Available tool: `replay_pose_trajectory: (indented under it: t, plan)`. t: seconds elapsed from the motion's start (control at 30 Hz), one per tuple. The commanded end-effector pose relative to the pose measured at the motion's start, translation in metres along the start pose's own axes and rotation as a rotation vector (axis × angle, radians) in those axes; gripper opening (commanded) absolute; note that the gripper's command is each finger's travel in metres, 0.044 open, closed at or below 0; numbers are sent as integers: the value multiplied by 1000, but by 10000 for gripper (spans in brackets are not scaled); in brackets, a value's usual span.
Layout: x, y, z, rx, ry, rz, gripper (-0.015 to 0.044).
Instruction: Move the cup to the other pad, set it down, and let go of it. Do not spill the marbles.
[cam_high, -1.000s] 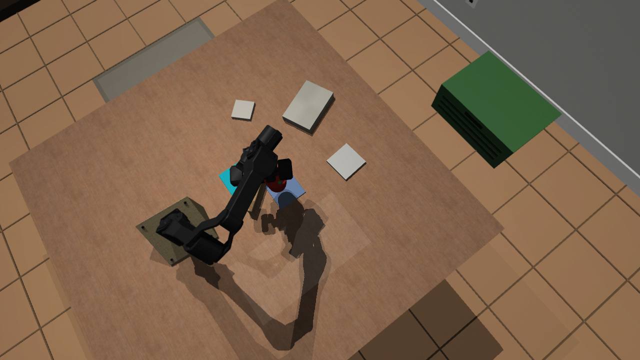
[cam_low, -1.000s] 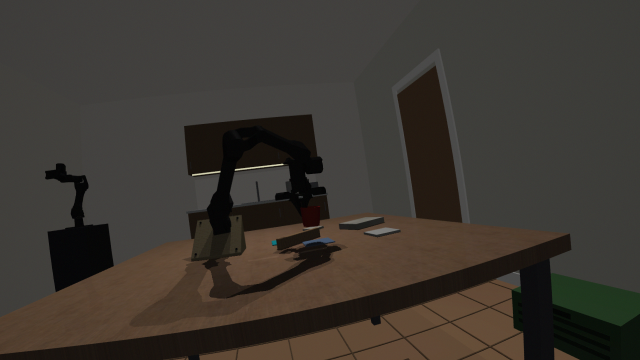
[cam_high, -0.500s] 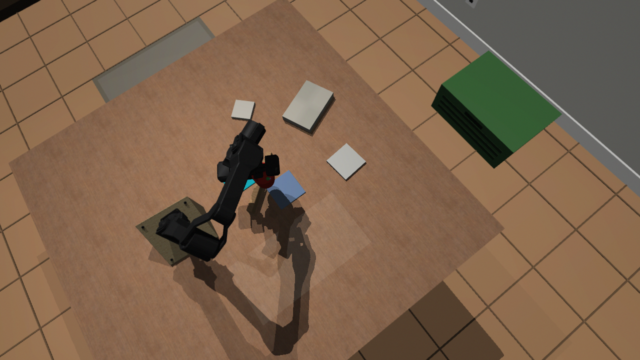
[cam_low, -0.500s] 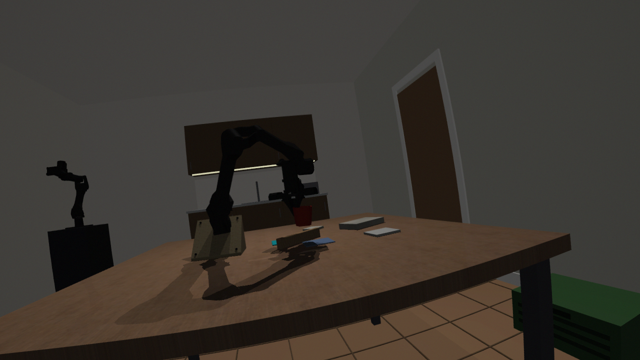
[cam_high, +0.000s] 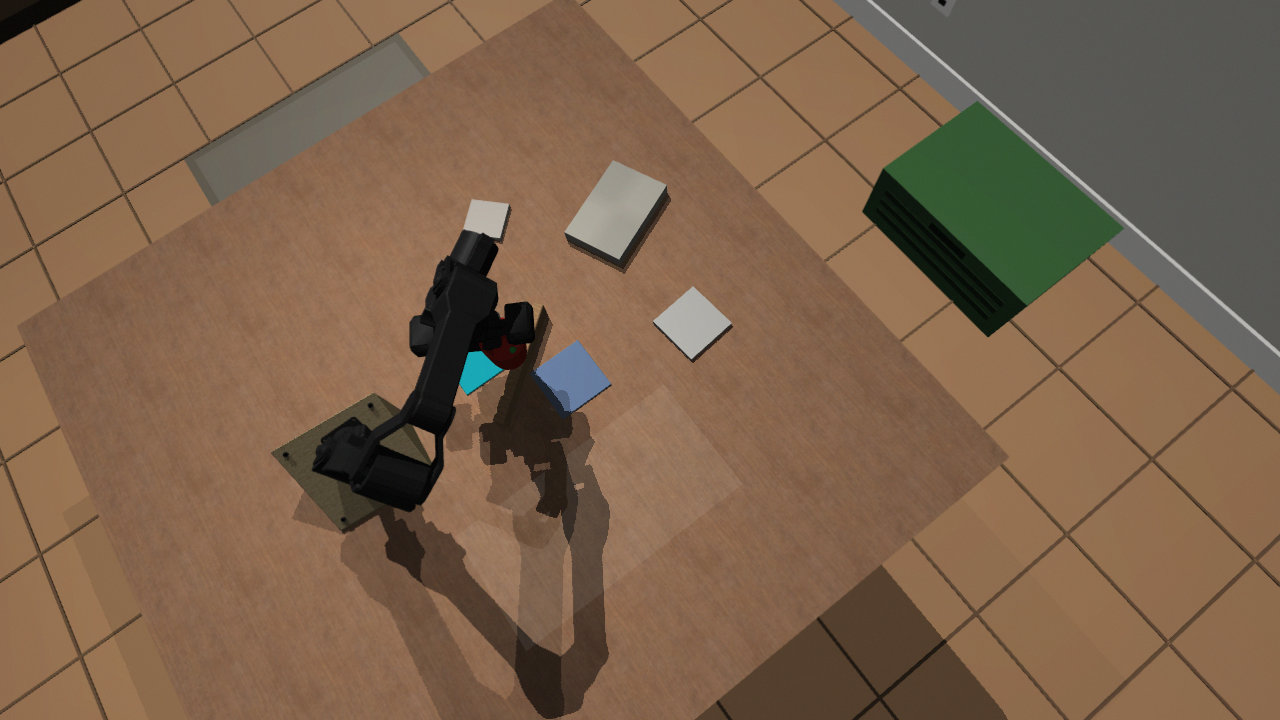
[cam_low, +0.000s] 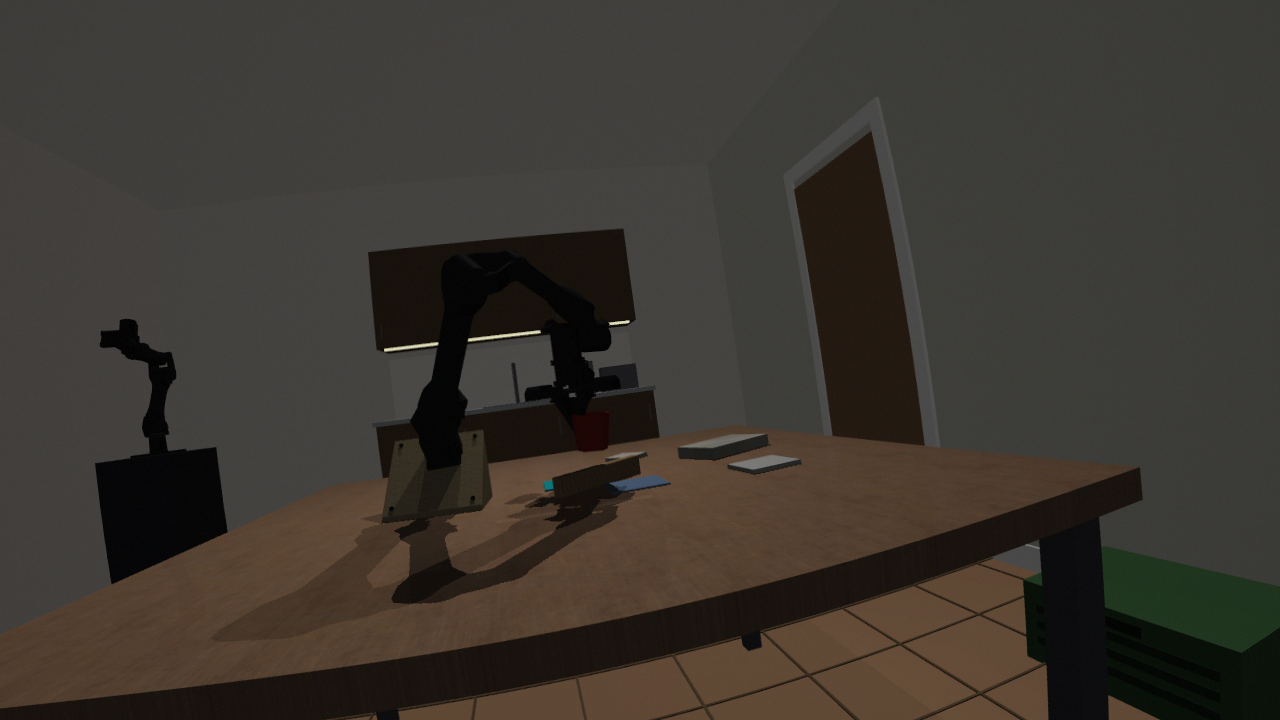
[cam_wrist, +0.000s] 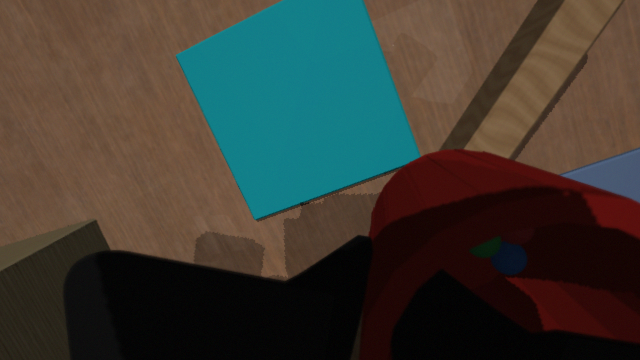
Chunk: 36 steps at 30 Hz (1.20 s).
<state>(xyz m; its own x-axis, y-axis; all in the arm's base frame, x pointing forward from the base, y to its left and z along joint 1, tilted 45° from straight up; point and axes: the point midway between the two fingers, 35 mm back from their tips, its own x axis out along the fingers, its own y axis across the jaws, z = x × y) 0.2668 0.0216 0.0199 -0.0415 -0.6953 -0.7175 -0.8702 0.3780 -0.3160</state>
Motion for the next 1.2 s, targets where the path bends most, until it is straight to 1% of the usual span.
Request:
replay_pose_trajectory:
  t: [0.0,0.9,1.17]
  plan:
    - [1,13,4,-1,2,6,0]
    - [0,77,28,-2,1,8,0]
    - [6,80,28,-2,1,8,0]
